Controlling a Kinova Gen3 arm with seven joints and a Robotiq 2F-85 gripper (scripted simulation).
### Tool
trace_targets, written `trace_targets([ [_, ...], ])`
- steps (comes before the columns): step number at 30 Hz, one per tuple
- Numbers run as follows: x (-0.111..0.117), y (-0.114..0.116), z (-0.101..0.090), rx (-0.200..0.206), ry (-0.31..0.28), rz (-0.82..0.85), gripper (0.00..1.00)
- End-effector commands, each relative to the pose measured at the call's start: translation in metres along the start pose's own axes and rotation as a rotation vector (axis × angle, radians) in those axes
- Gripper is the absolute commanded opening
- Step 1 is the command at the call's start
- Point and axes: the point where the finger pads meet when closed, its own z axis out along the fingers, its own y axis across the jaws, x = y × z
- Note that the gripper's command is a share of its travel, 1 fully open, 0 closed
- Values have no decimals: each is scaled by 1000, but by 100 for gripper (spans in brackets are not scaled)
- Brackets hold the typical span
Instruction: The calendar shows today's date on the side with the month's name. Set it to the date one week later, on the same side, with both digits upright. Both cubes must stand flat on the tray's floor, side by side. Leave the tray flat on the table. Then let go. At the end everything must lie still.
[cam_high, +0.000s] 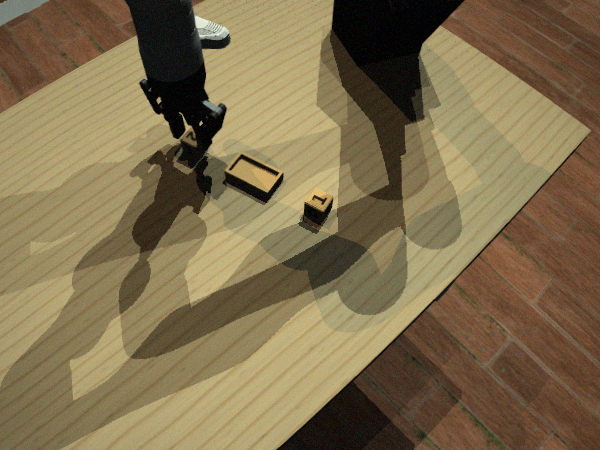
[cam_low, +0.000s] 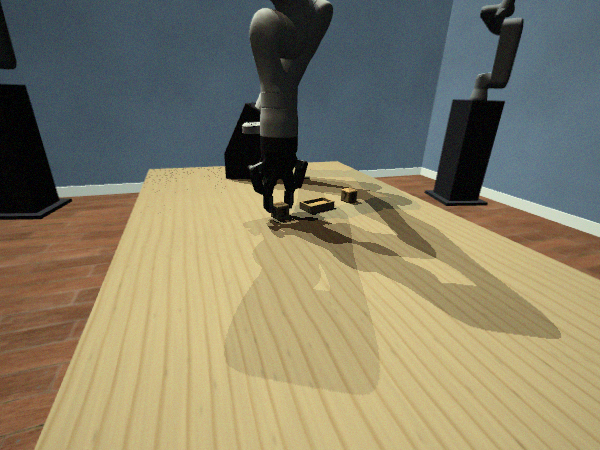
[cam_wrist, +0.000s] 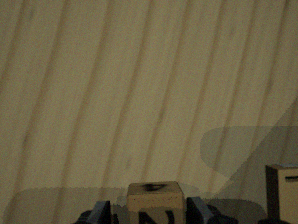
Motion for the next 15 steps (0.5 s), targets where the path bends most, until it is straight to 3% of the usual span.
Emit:
trace_targets([
  [1, 0, 3, 5, -4, 4, -6, 46],
  [15, 0, 3, 6, -4, 4, -6, 46],
])
